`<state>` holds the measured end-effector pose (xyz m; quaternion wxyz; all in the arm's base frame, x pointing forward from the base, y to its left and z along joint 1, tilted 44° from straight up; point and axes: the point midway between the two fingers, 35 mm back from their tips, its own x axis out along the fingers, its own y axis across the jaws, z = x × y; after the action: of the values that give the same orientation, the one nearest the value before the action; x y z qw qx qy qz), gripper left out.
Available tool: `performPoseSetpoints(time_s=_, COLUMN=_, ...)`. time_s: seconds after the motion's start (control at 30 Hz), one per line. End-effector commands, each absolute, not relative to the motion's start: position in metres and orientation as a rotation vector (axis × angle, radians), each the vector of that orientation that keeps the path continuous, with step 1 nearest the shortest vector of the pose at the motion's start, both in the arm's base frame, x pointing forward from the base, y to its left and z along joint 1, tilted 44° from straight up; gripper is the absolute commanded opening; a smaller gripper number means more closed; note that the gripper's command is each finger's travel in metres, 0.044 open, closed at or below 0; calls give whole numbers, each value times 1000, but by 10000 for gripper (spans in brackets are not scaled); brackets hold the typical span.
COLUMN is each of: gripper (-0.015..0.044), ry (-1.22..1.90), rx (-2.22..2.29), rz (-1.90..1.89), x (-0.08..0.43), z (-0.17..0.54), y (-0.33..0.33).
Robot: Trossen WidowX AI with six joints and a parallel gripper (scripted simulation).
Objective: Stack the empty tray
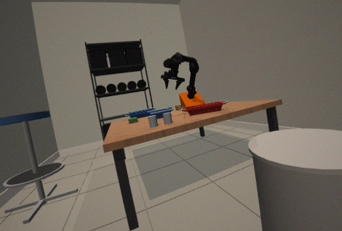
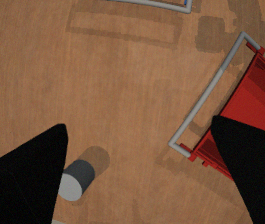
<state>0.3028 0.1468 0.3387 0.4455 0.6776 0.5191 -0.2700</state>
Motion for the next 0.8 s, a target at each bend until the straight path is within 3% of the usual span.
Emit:
performPoseSetpoints(time_s=0.0, gripper=374, ry=1286, rx=1679, rz=-669, x=303, z=339, y=147)
performPoseSetpoints(time_s=0.23, gripper=190, ry=1291, rx=1667, rz=-662, x=304, z=337, y=147)
performPoseSetpoints(time_s=0.37, gripper=85, ry=1387, rx=1430, rz=-503, x=331, z=295, y=145)
performPoseSetpoints(time_s=0.77, gripper=85, ry=1526, rx=834, rz=261, x=381, z=174, y=133)
